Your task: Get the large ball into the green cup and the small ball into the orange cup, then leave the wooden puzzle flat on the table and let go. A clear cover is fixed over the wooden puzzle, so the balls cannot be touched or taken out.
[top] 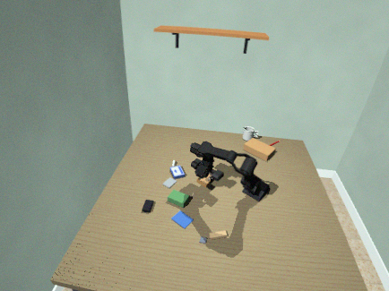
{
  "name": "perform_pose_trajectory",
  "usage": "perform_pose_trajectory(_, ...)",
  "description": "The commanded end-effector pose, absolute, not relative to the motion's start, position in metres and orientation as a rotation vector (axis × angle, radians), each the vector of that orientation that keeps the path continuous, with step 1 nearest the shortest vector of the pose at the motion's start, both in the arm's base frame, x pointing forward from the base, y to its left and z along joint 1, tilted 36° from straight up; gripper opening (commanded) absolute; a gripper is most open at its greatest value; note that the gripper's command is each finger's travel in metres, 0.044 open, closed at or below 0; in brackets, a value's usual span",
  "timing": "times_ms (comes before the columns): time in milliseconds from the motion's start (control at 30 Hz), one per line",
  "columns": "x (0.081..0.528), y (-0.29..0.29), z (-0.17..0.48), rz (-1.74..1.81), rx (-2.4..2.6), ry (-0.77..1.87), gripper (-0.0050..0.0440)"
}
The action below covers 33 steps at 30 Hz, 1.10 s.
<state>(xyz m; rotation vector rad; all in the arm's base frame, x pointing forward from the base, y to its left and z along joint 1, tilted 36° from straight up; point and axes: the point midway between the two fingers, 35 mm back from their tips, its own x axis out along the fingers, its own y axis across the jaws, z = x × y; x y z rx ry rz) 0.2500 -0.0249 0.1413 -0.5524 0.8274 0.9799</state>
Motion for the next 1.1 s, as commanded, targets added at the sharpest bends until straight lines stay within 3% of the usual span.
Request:
perform_pose_trajectory(0,0.2498,-0.0254,0.1415,0.974,-0.558,0.828,0.0)
perform_pose_trajectory(1067,0.2503,-0.0257,0.1415,0.994,-0.548,0.832,0.0)
